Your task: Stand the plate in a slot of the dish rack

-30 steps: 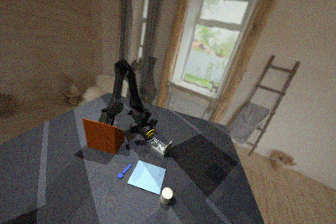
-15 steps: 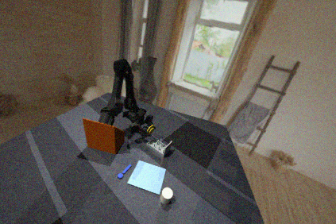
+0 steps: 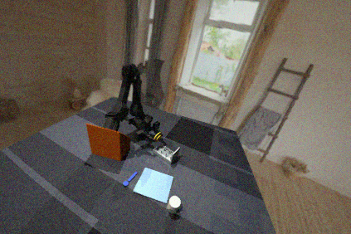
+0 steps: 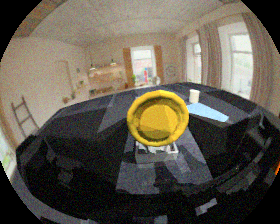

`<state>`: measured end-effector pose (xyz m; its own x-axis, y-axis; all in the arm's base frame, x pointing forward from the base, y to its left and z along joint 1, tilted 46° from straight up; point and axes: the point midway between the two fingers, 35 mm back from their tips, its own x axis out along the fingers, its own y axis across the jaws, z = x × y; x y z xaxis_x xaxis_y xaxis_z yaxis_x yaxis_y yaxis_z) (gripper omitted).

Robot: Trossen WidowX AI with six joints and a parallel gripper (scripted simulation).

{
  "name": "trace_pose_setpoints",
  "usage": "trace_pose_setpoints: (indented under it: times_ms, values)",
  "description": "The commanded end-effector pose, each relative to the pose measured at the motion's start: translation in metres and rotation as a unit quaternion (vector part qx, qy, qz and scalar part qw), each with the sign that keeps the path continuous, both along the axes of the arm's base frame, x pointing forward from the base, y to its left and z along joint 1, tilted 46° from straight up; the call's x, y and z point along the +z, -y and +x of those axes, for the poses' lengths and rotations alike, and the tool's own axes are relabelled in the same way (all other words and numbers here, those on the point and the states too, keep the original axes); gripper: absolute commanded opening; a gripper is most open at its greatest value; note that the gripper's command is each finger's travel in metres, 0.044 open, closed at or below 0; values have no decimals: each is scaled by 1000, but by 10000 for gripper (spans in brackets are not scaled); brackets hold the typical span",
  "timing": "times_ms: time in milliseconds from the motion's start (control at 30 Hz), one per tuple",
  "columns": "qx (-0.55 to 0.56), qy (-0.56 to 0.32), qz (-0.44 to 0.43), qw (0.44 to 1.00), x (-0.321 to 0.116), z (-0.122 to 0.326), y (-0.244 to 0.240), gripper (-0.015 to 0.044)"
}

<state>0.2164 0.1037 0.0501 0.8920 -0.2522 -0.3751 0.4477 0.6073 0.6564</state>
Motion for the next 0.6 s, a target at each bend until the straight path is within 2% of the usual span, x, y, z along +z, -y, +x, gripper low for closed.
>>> trace_pose_setpoints:
  times_ms: [0,567]
  values:
    - [1,-1,-1,1000,-5,4,-4,0]
    - [0,1,1,1000,-21,22,-6,0]
